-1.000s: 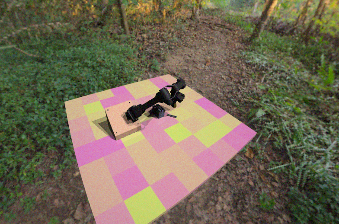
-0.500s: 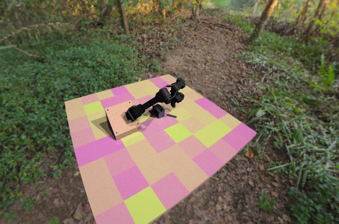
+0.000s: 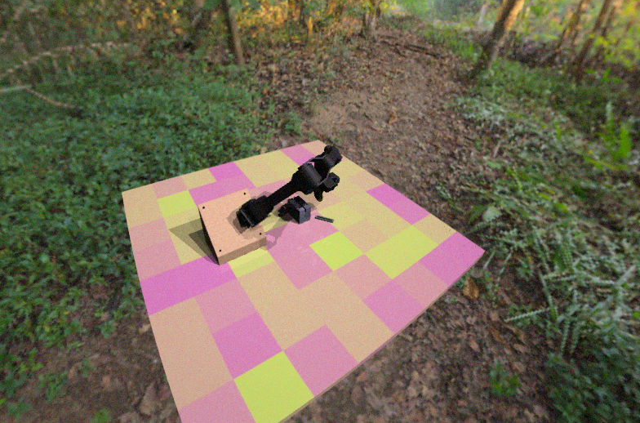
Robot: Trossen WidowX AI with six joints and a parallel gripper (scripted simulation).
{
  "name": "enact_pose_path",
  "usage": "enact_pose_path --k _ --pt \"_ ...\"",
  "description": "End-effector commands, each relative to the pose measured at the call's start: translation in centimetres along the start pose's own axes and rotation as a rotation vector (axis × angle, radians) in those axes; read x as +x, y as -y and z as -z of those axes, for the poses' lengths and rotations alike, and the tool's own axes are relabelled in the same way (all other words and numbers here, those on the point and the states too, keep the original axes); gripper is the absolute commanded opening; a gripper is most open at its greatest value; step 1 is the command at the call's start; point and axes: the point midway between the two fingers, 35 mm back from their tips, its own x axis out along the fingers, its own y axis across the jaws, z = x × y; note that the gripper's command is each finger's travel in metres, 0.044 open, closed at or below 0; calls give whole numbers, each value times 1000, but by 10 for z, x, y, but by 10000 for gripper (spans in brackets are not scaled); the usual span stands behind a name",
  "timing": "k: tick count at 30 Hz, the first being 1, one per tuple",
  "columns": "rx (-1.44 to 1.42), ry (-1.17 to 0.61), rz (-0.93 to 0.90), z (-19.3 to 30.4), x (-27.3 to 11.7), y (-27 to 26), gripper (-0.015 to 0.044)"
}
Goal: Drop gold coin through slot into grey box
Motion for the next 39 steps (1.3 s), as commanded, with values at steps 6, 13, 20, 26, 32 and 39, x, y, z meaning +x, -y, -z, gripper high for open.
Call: enact_pose_path --k 6,13,20,26,32,39 --pt "6 -7 2 17 0 17 0" --pt "6 -7 3 29 0 31 0" --pt "6 -5 4 40 1 46 0" --pt "7 -2 4 48 2 60 0" --pt "3 1 4 50 2 63 0" --pt "-1 3 3 48 2 61 0"
